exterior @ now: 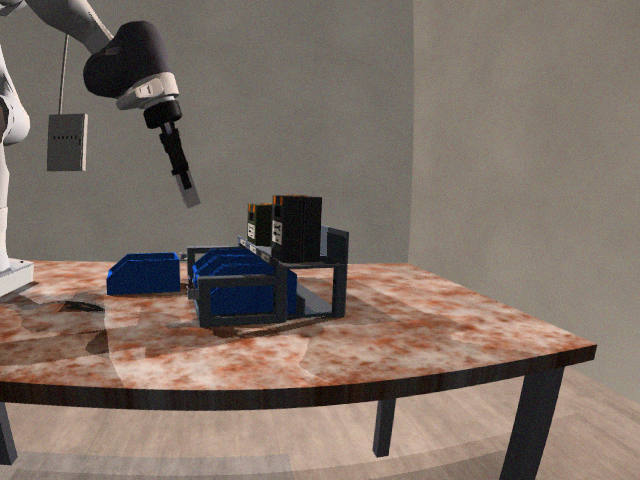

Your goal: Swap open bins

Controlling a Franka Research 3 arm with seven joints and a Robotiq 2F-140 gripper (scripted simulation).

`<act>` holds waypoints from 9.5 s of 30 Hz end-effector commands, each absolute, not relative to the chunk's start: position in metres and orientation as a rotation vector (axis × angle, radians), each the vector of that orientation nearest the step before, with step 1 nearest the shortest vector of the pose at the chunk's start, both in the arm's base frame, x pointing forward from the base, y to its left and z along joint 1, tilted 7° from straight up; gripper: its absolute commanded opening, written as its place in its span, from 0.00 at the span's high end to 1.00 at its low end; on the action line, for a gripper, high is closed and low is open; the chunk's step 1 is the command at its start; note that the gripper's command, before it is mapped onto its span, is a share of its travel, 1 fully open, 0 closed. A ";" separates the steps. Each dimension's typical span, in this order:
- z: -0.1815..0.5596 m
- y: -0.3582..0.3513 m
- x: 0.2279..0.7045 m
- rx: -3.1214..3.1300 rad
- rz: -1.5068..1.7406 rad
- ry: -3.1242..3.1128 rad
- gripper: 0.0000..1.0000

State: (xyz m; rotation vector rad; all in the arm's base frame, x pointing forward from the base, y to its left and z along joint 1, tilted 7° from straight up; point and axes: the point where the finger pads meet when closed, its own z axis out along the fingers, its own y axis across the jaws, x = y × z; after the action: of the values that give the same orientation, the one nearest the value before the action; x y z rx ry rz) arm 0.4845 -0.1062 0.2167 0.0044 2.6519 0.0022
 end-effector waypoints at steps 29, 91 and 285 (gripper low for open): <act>0.217 -0.106 0.484 -0.006 -0.001 2.651 0.00; 0.217 -0.106 0.484 -0.004 -0.006 2.721 1.00; 0.109 0.060 0.388 -0.136 -0.040 3.012 0.85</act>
State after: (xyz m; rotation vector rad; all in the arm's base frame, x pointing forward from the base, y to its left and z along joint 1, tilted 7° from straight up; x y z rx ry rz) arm 0.3888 0.0603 0.1104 -0.1375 3.0111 -0.0362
